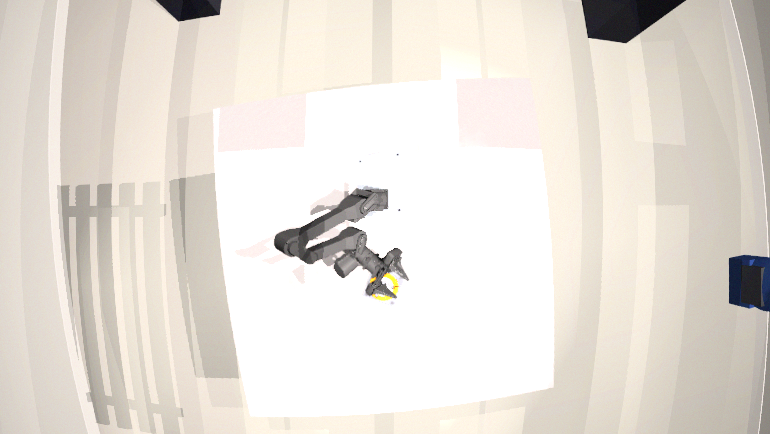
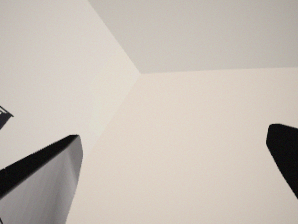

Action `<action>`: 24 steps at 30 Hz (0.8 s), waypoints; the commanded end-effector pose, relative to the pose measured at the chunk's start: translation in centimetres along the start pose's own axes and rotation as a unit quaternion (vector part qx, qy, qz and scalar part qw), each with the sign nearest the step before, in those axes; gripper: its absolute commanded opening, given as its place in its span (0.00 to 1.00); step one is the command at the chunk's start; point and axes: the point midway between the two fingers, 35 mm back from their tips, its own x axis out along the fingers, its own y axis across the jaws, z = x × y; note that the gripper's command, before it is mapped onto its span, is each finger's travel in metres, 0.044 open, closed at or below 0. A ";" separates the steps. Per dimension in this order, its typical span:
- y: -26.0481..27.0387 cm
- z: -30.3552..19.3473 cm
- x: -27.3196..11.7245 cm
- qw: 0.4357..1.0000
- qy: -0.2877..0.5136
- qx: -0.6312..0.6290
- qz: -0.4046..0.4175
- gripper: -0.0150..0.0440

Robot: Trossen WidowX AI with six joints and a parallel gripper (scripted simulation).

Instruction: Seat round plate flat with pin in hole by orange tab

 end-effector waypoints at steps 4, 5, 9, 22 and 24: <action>2.4 2.6 2.3 0.994 -0.078 -0.075 0.021 0.75; 3.2 3.6 3.1 0.987 -0.113 -0.109 0.023 0.71; 5.1 6.7 5.3 0.947 -0.232 -0.221 0.001 0.53; 7.4 10.6 5.2 0.531 -0.533 -0.559 -0.348 0.25; 7.6 9.5 4.4 0.403 -0.543 -0.589 -0.443 0.25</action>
